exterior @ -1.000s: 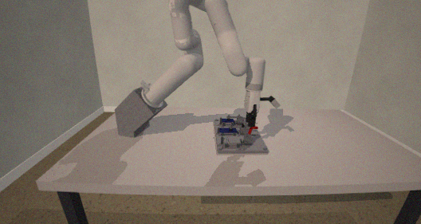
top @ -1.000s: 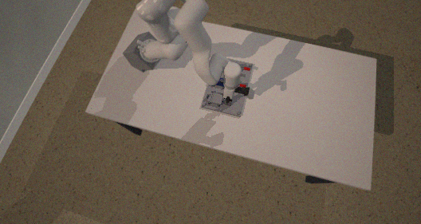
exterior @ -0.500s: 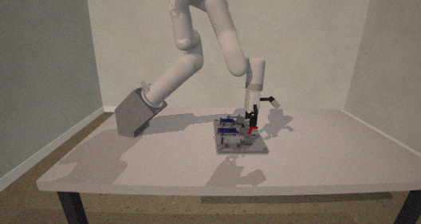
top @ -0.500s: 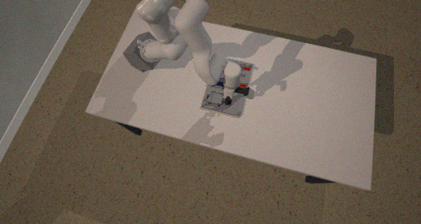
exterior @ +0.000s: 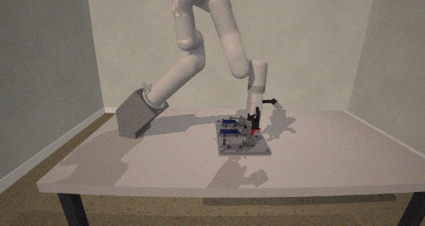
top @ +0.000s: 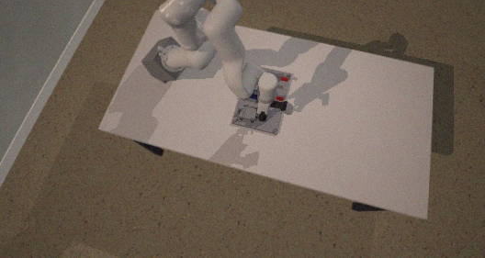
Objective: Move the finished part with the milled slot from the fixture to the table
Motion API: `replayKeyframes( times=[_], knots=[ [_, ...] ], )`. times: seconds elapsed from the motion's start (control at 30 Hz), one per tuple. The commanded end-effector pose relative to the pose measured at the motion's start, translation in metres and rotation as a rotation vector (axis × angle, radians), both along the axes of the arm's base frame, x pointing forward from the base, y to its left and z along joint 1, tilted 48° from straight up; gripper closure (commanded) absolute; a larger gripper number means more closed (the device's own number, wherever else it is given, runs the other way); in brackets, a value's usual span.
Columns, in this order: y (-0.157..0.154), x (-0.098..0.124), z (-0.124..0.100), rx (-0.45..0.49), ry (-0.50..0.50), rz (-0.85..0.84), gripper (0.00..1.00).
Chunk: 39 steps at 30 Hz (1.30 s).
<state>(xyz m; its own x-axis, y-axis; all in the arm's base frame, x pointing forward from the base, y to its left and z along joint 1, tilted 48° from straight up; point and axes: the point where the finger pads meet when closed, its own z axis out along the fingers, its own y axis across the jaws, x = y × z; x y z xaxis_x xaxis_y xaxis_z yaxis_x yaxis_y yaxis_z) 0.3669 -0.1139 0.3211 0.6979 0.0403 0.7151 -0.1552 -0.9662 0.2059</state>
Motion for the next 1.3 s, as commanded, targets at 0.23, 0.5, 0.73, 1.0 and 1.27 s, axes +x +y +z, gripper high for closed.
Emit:
replayKeyframes(
  times=[0.23,0.5,0.73,1.0,1.27],
  knots=[
    [0.0,-0.001,-0.001,-0.001,-0.003,0.0,0.0],
    [-0.001,-0.009,-0.009,-0.001,-0.003,0.0,0.0],
    [-0.002,-0.025,-0.026,-0.001,-0.003,0.0,0.0],
    [-0.002,-0.042,-0.043,-0.001,-0.003,0.0,0.0],
    [-0.003,-0.053,-0.054,-0.001,-0.003,0.0,0.0]
  ],
)
